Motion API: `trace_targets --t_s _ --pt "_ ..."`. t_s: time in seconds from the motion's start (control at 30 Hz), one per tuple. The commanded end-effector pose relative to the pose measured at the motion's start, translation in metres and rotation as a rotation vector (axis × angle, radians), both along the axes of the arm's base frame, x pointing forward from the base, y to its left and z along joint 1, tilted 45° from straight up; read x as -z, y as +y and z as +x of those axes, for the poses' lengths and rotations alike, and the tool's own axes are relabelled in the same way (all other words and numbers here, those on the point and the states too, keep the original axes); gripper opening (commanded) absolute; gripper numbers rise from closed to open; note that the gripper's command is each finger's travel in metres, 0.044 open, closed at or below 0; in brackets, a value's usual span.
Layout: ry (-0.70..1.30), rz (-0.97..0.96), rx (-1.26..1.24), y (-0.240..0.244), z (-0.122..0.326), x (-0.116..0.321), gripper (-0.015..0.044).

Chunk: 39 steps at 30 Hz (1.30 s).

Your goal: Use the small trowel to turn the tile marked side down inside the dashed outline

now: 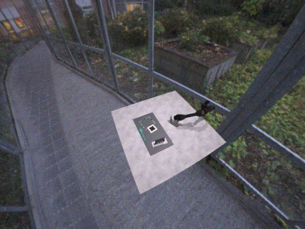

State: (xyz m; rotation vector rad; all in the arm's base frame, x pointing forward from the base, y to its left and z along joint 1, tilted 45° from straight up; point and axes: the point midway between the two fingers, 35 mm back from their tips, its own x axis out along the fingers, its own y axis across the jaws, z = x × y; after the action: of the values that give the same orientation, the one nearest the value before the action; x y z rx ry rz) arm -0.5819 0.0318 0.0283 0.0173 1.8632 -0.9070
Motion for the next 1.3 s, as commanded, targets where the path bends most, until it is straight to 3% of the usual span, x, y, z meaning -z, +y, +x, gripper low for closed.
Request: trace_targets --t_s 0.0,0.07,0.2,0.63,0.77,1.27 --pt "0.0 0.0 0.0 0.0 0.0 0.0 0.01" --pt "0.0 0.0 0.0 0.0 0.0 0.0 0.01" --pt "0.0 0.0 0.0 0.0 0.0 0.0 0.0" --pt "0.0 0.0 0.0 0.0 0.0 0.0 0.0" --pt "0.0 0.0 0.0 0.0 0.0 0.0 0.01" --pt "0.0 0.0 0.0 0.0 0.0 0.0 0.01"
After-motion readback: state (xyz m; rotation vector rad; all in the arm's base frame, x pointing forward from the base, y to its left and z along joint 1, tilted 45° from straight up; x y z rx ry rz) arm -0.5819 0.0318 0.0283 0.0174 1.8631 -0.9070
